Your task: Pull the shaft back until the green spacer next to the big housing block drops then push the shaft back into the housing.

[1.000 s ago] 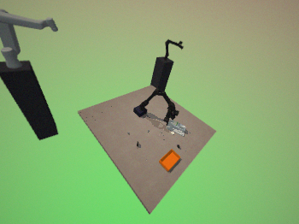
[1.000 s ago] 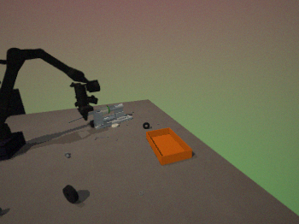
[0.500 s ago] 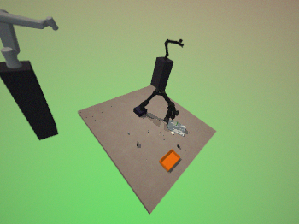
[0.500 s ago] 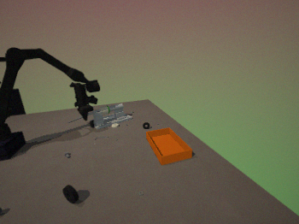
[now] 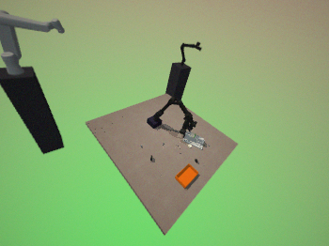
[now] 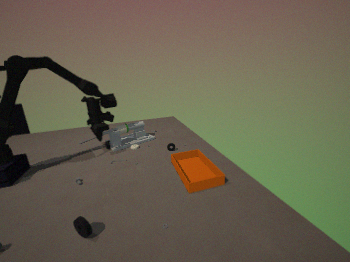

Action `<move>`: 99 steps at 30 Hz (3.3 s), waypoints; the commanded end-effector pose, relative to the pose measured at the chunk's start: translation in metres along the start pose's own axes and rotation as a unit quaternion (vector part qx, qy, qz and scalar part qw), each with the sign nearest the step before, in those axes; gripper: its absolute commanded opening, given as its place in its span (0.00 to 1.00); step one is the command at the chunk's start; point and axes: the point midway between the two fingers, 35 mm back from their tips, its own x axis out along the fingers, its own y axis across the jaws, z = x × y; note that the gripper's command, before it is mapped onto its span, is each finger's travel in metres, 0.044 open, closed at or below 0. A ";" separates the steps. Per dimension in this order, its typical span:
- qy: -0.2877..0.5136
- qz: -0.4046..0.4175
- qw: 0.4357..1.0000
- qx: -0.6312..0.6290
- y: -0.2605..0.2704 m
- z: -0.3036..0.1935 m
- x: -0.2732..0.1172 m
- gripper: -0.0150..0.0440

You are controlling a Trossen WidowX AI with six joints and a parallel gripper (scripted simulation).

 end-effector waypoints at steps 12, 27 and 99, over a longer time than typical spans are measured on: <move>0.002 -0.001 1.000 -0.001 0.000 -0.002 0.000 0.25; 0.002 -0.001 1.000 -0.001 0.000 -0.004 0.000 0.25; 0.002 -0.001 1.000 -0.001 0.000 -0.010 0.000 0.25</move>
